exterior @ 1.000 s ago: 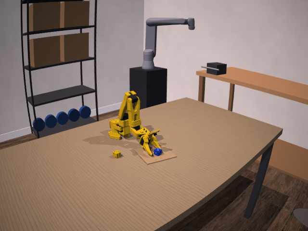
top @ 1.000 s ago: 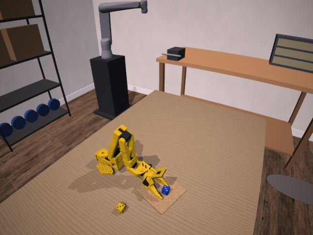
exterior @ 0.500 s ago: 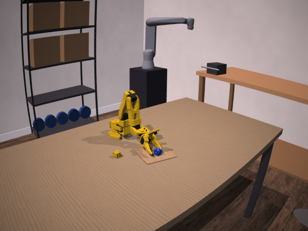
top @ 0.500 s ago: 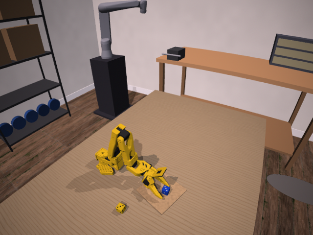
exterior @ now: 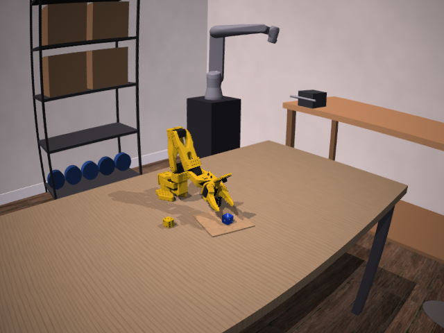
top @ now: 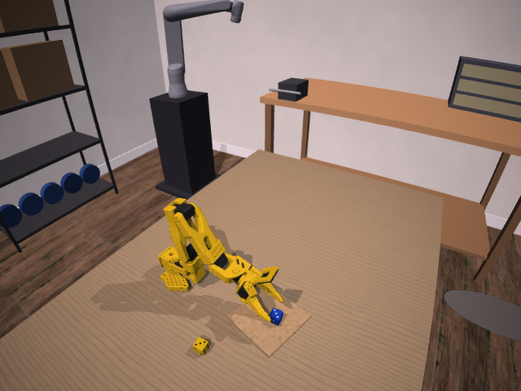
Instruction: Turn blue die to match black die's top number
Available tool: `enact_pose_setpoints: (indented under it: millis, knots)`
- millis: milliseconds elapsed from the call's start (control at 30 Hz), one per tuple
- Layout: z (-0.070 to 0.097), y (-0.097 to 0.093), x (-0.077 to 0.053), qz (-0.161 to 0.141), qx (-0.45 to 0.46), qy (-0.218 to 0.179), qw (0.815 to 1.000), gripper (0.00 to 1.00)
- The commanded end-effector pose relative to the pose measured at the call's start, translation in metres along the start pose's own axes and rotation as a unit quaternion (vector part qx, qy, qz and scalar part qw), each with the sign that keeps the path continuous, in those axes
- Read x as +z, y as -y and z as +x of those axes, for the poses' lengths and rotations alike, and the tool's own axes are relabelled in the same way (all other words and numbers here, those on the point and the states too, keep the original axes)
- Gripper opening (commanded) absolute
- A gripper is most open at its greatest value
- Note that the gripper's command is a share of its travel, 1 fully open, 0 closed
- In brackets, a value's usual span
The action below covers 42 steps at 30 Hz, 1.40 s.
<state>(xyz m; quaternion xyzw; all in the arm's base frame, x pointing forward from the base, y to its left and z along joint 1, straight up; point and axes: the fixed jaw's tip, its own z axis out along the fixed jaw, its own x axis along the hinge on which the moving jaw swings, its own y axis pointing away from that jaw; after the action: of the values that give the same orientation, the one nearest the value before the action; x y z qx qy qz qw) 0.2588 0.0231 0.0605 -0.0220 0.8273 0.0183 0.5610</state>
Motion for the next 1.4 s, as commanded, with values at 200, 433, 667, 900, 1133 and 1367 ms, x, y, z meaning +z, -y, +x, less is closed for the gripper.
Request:
enact_pose_setpoints:
  millis: [200,433,667,900,1133,1367]
  knots:
    - [-0.0212,0.0010,-0.0061,0.002,0.003,0.029,1.000,0.33]
    - [-0.0212,0.0010,-0.0061,0.002,0.003,0.029,1.000,0.33]
    - [-0.0212,0.0010,-0.0061,0.002,0.003,0.029,1.000,0.33]
    - [-0.0212,0.0010,-0.0060,0.002,0.003,0.028,1.000,0.33]
    - [-0.0208,0.0015,-0.0049,0.003,0.003,0.019,1.000,0.33]
    - [-0.0201,0.0026,-0.0030,0.005,0.003,0.000,1.000,0.33]
